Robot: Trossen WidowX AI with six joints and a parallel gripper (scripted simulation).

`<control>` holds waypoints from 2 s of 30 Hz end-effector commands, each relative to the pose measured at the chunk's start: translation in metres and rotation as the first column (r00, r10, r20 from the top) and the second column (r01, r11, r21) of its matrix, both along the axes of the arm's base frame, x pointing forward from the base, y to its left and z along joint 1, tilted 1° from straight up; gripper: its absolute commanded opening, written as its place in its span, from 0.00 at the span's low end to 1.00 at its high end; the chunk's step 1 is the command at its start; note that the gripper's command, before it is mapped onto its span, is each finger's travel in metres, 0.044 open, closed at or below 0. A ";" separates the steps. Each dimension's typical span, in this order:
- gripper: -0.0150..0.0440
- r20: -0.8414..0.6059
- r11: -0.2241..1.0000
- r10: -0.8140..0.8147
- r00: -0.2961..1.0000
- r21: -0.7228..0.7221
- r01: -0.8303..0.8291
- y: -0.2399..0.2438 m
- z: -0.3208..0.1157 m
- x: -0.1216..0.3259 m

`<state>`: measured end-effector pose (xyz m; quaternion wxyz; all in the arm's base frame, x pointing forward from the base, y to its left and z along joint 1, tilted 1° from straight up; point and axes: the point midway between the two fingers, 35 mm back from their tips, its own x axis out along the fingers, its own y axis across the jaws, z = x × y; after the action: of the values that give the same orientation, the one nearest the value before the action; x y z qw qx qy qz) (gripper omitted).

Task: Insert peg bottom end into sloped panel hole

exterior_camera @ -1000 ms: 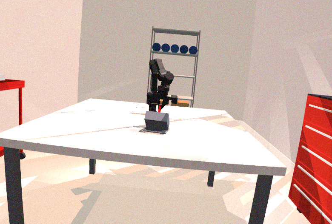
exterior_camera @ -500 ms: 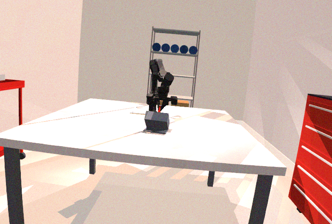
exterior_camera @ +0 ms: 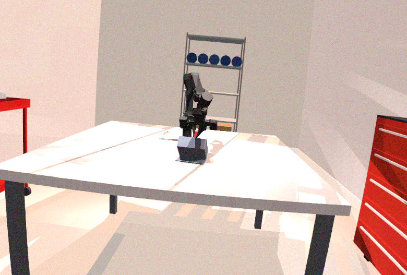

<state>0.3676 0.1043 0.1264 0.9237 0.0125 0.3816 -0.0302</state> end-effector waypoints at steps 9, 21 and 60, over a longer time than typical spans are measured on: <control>0.25 -0.002 1.000 0.006 1.000 0.000 -0.006 0.001 -0.007 0.006; 0.25 -0.002 1.000 0.006 1.000 0.000 -0.006 0.000 -0.012 0.011; 1.00 -0.003 1.000 0.002 1.000 -0.001 -0.002 0.001 -0.001 0.002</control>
<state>0.3727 0.1053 0.1202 0.9224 0.0104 0.3852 -0.0277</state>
